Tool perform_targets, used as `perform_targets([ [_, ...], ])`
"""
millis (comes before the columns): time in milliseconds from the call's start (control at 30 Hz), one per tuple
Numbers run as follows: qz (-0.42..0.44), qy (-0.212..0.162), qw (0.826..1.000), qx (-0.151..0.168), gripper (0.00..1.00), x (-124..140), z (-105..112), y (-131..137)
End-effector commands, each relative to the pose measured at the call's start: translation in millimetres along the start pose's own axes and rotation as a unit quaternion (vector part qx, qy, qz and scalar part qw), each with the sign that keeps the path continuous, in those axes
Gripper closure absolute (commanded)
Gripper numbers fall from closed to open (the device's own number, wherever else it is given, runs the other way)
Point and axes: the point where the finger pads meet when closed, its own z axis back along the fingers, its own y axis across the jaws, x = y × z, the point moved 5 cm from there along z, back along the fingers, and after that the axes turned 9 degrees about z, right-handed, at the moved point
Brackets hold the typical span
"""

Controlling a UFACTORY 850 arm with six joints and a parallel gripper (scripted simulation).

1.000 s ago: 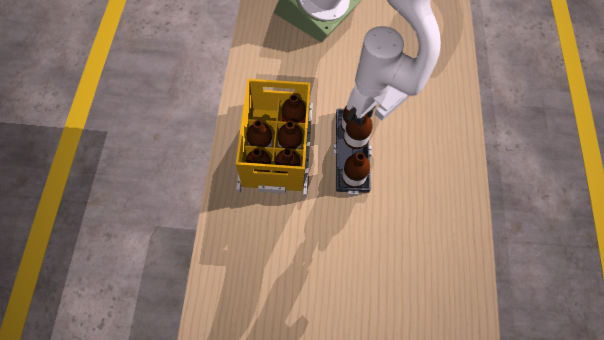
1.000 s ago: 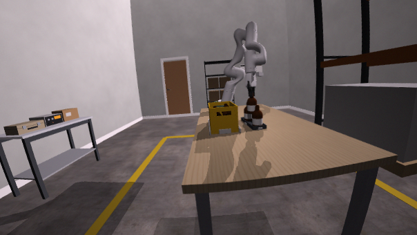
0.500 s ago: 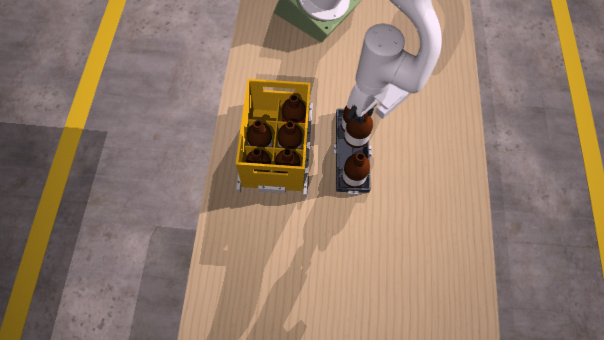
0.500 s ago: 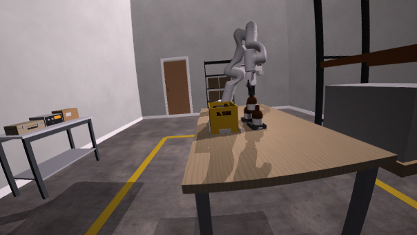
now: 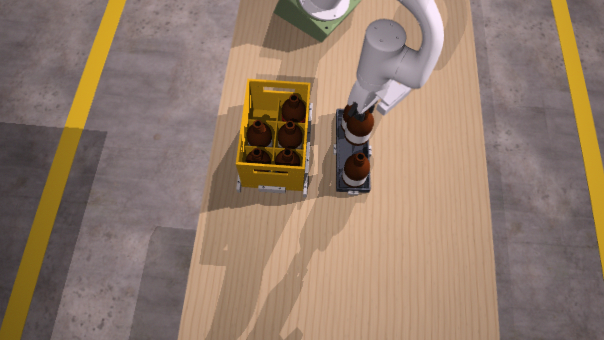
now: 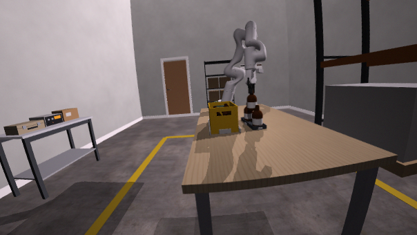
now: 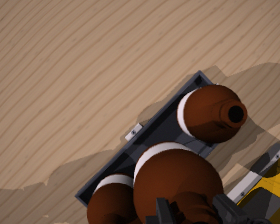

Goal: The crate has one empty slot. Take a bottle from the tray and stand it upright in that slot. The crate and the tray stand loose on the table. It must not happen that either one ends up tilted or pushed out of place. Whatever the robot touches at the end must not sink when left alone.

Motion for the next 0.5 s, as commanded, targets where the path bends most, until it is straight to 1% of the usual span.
perform_targets([
  [0, 0.0, 0.001, 1.0, 0.001, 1.0, -0.5, 5.8, 0.5],
  [467, 0.0, 0.001, 1.0, 0.001, 1.0, -0.5, 15.0, 0.5],
])
